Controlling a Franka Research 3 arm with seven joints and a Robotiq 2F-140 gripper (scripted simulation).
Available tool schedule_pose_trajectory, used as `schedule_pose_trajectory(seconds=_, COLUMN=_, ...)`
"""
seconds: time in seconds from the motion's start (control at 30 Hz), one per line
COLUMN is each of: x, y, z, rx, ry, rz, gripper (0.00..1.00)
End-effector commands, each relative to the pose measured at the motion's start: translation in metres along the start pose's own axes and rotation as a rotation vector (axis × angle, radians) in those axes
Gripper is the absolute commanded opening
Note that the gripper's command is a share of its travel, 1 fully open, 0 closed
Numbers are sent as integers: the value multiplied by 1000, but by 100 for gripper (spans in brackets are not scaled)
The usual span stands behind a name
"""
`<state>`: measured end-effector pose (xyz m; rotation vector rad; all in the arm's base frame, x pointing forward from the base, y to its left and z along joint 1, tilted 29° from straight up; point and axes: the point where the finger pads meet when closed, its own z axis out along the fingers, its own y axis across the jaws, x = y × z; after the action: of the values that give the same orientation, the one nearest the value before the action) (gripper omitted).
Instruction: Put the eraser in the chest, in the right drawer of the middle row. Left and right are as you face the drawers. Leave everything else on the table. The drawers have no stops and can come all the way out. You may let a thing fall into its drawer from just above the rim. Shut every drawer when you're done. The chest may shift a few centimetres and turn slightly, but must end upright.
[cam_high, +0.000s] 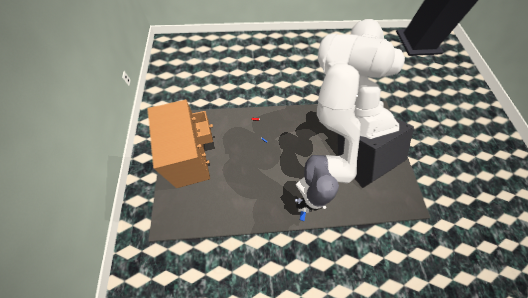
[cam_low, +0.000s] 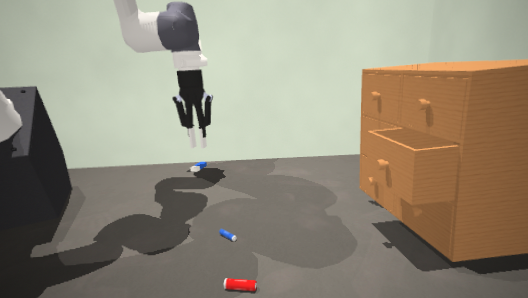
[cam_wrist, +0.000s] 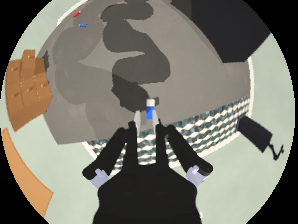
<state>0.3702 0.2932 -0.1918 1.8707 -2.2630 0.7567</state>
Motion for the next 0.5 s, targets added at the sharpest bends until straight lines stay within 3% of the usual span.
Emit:
schedule_pose_trajectory(seconds=0.0, x=-3, y=2, z=0, rx=0, ry=-6, rz=42, gripper=28)
schedule_pose_trajectory(seconds=0.47, x=-6, y=8, z=2, rx=-1, ry=-6, rz=64, gripper=28)
